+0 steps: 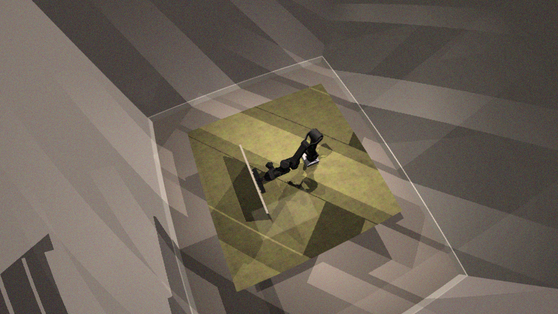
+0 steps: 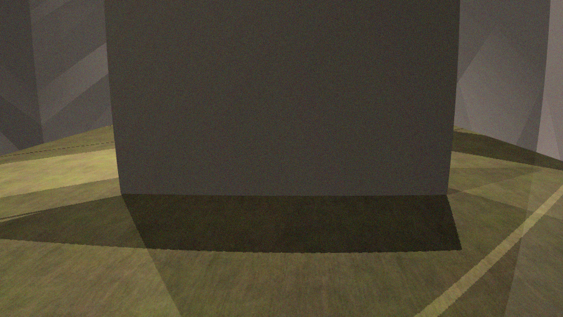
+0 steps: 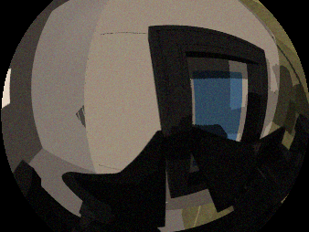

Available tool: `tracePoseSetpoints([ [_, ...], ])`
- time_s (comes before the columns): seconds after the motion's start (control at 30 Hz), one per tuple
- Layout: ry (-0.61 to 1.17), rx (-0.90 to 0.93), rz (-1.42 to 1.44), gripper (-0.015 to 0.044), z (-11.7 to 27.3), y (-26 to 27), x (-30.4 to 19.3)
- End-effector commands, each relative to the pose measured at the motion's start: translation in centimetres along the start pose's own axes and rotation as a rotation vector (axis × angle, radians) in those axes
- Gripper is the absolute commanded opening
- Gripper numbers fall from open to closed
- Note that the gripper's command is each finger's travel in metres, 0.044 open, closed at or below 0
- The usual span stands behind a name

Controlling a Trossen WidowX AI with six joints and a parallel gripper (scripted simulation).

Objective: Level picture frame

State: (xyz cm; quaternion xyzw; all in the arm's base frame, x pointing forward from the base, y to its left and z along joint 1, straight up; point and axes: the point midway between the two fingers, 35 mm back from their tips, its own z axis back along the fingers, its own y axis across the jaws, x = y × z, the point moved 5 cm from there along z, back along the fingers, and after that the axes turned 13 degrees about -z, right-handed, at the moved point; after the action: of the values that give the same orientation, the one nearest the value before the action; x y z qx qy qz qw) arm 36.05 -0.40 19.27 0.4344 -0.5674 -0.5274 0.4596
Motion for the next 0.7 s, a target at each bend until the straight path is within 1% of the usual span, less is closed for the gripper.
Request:
tracePoseSetpoints([
  [0.0,0.001,0.000,0.004,0.0000,-0.01,0.02,-0.01],
  [0.67,0.001,0.000,0.004,0.0000,0.00,0.33,-0.07],
])
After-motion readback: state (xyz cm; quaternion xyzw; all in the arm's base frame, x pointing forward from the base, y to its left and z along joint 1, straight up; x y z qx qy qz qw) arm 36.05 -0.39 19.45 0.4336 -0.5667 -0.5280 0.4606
